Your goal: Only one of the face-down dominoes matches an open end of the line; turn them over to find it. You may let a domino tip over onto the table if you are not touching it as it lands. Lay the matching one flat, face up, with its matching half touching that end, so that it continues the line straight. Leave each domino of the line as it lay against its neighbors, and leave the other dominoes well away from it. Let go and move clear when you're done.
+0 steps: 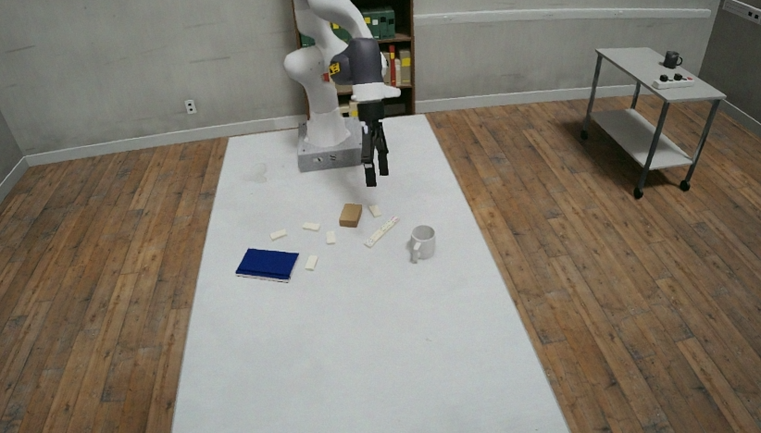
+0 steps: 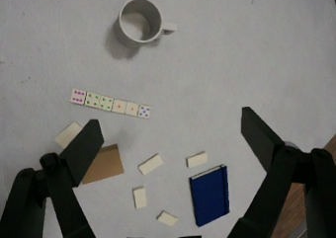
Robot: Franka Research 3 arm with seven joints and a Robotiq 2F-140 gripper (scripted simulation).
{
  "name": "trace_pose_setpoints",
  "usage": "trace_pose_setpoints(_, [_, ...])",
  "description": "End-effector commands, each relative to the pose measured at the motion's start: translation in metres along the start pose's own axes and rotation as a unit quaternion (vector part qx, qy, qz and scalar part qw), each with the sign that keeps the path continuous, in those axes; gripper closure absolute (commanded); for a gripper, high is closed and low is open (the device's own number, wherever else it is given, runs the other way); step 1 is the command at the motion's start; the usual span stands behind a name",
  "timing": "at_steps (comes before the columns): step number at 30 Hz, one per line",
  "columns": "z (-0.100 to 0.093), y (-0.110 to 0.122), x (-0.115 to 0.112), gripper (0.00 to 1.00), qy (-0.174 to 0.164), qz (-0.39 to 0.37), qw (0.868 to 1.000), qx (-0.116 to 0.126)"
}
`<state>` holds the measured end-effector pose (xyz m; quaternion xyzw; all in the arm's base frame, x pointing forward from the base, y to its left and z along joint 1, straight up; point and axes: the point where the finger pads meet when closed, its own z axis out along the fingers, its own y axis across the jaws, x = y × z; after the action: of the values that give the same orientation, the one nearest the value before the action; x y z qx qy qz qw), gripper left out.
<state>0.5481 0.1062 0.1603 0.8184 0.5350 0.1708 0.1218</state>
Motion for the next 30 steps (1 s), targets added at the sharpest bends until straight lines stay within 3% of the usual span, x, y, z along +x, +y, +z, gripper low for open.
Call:
trace_pose_setpoints(1, [0.007, -0.017, -0.01, 0.0, -0.008, -0.066, 0.997, 0.036])
trace_pose_setpoints(7, [0.007, -0.017, -0.01, 0.0, -0.008, -0.066, 0.997, 0.036])
trace_pose_setpoints(8, [0.017, -0.051, -0.023, 0.0, -0.019, -0.117, 0.99, 0.078])
trace_pose_setpoints(18, [0.017, -0.051, -0.023, 0.0, -0.019, -0.117, 0.99, 0.078])
trace_pose_setpoints(19, [0.025, -0.084, -0.035, 0.0, -0.025, -0.165, 0.979, 0.12])
trace_pose_setpoints(26, [0.025, -0.084, -0.035, 0.0, -0.025, -0.165, 0.979, 0.12])
trace_pose_setpoints(27, [0.029, -0.113, -0.045, 0.0, -0.025, -0.205, 0.966, 0.156])
trace_pose_setpoints(30, [0.029, -0.113, -0.045, 0.0, -0.025, -0.205, 0.966, 0.156])
